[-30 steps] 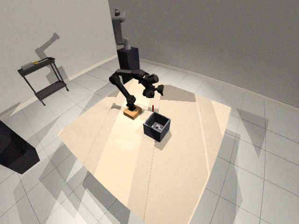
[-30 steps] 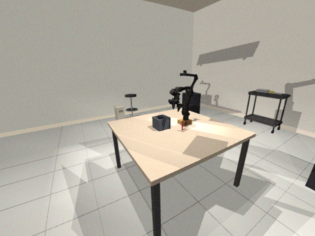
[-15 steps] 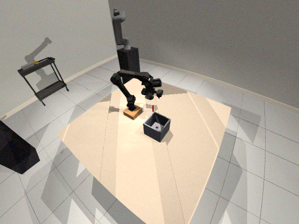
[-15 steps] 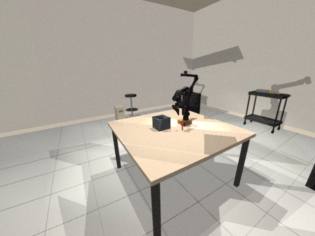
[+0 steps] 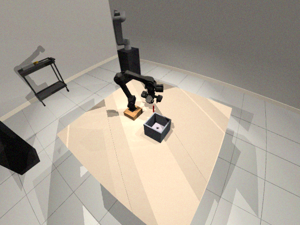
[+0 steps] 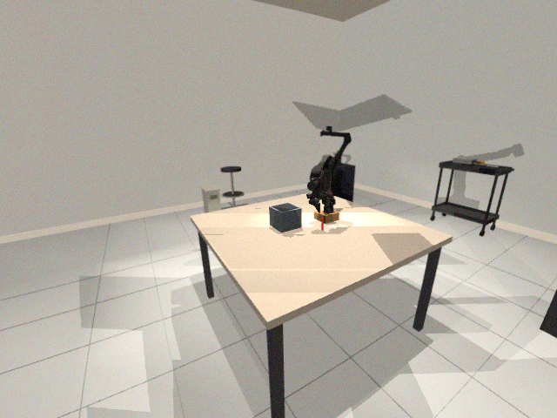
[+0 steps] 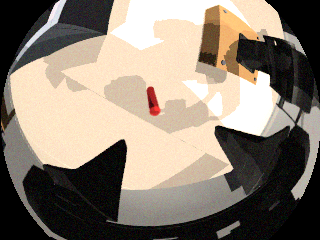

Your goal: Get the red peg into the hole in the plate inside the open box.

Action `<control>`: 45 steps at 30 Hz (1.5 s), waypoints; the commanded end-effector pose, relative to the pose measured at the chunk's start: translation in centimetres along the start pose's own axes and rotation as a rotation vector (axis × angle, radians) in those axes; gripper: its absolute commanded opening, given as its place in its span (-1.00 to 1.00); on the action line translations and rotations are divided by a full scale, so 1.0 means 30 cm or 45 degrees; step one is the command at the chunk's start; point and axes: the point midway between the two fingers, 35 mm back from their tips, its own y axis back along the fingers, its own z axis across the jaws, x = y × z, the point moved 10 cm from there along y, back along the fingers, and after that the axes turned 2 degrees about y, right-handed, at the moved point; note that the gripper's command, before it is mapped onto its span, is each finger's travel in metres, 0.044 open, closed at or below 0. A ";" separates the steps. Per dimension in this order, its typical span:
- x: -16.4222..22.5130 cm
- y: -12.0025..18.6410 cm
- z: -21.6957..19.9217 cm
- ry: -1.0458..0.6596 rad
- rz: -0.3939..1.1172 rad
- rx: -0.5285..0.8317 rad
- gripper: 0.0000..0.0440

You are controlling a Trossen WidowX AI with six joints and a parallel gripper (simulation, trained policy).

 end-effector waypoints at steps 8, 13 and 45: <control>-0.022 -0.131 0.004 0.004 -0.085 0.096 1.00; -0.032 -0.182 0.006 0.002 -0.111 0.105 0.98; -0.028 -0.341 0.061 0.048 -0.093 0.017 -1.00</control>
